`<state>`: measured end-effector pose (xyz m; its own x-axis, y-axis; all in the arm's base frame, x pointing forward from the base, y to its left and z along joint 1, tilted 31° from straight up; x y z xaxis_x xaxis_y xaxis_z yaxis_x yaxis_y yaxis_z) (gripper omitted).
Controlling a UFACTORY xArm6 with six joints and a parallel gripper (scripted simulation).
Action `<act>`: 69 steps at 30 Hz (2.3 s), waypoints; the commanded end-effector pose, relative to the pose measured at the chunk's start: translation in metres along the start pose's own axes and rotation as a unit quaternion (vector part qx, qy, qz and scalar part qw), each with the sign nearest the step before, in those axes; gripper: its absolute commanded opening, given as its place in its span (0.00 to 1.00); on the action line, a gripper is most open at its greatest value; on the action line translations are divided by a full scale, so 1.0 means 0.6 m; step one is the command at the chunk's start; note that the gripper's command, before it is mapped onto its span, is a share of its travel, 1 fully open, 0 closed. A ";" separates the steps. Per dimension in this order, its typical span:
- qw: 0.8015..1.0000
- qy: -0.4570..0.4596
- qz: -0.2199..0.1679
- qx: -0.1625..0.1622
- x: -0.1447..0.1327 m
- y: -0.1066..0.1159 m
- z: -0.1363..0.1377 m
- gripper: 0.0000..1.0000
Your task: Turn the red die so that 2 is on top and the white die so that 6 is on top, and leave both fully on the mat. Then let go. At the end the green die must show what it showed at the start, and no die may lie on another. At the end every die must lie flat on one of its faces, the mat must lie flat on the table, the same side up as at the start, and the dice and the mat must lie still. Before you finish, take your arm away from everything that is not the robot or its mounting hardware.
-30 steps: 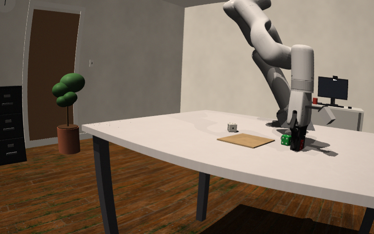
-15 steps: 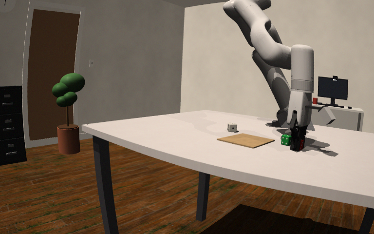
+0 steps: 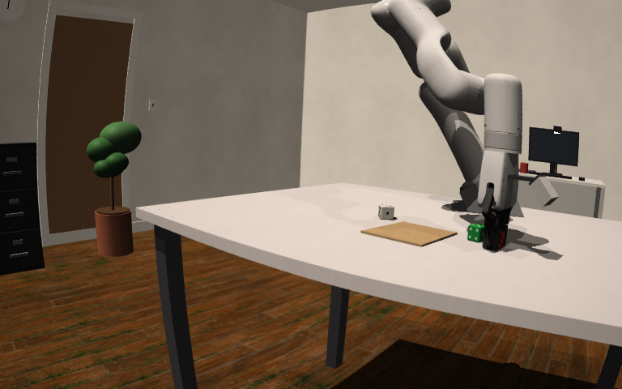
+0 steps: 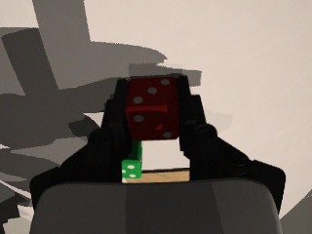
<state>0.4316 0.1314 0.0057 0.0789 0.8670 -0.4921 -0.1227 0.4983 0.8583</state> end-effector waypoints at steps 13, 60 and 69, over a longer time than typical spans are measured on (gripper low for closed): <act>1.000 -0.001 0.001 -0.002 0.000 0.140 0.002 0.27; 0.998 0.063 0.001 -0.002 -0.293 0.173 -0.088 0.27; 0.998 0.063 0.001 -0.002 -0.293 0.163 -0.088 0.27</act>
<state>0.3521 0.0300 0.1711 -0.0472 0.8617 -0.5053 -0.1250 0.4968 0.8588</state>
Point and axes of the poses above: the point where the finger pads meet when closed, its own y axis back along the fingers, its own z axis across the jaws, x = y × z, the point moved 8 cm from there along y, back along the fingers, and after that the axes turned 12 degrees about y, right-handed, at the moved point
